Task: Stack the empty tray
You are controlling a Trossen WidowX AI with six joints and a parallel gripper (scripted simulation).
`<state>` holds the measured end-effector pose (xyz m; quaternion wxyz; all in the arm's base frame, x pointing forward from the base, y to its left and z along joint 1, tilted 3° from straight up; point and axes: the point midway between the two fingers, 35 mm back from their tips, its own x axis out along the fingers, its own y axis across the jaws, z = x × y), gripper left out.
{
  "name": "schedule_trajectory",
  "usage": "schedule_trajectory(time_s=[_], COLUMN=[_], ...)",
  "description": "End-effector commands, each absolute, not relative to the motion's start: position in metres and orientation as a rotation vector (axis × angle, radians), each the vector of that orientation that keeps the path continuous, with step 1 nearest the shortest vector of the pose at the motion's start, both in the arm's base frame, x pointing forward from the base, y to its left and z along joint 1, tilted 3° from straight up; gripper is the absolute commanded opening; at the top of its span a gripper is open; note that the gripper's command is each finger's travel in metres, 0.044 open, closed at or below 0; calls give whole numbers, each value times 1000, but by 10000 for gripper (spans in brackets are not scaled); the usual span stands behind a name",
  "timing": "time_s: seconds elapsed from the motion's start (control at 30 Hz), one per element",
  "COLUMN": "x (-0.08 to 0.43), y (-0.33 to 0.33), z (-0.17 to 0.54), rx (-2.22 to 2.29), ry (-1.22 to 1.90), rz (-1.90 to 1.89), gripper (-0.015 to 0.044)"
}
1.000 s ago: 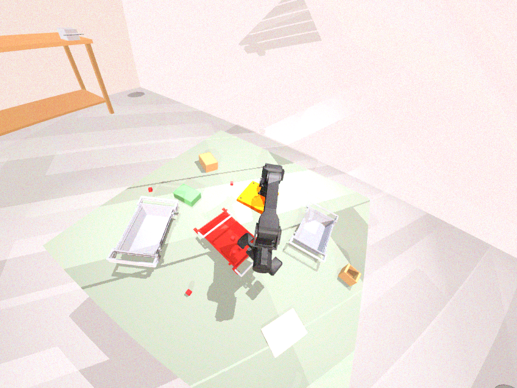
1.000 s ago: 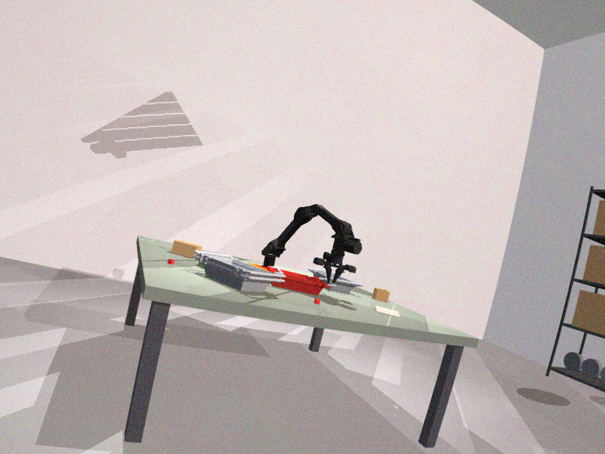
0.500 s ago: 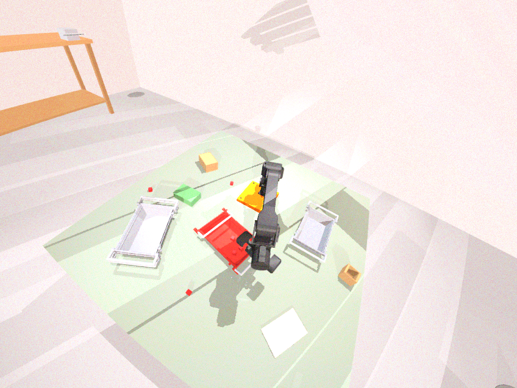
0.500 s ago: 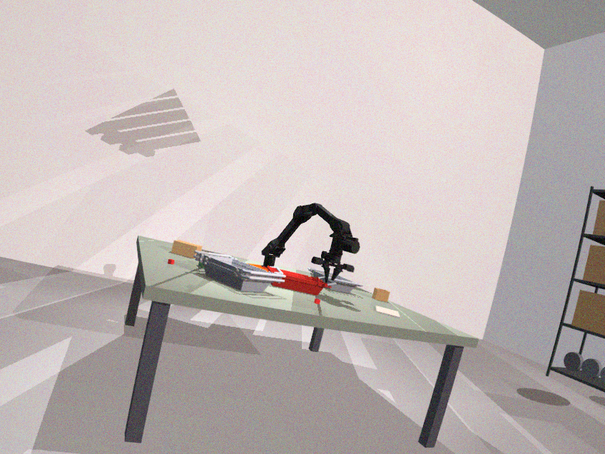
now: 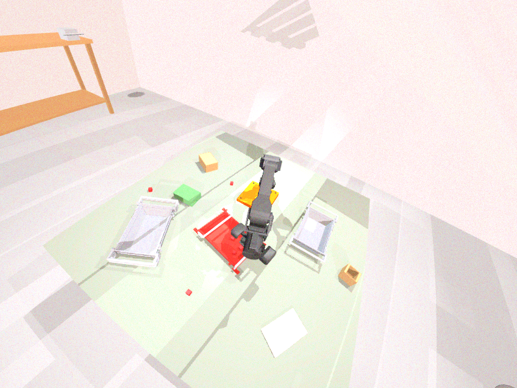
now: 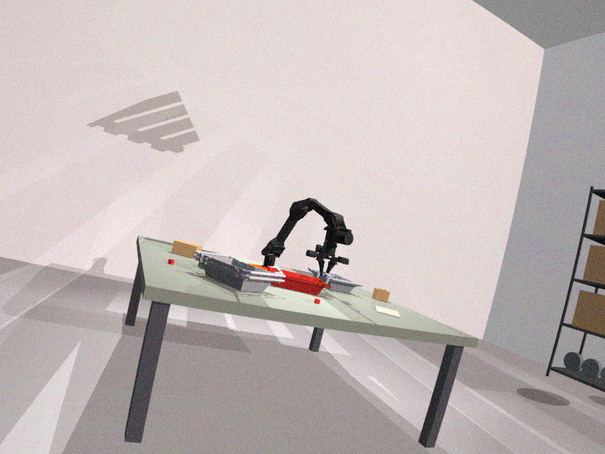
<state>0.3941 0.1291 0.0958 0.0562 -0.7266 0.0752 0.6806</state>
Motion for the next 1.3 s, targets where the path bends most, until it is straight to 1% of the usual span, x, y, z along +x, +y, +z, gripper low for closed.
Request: schedule_trajectory(time_s=[0.0, 0.27, 0.67, 1.27], x=[391, 388, 388, 389], y=[110, 91, 98, 96], z=[85, 69, 112, 106], rx=[-2185, -2186, -2186, -2191], ry=[260, 262, 261, 263], rz=[2090, 2091, 2091, 2090], gripper=[87, 87, 87, 87])
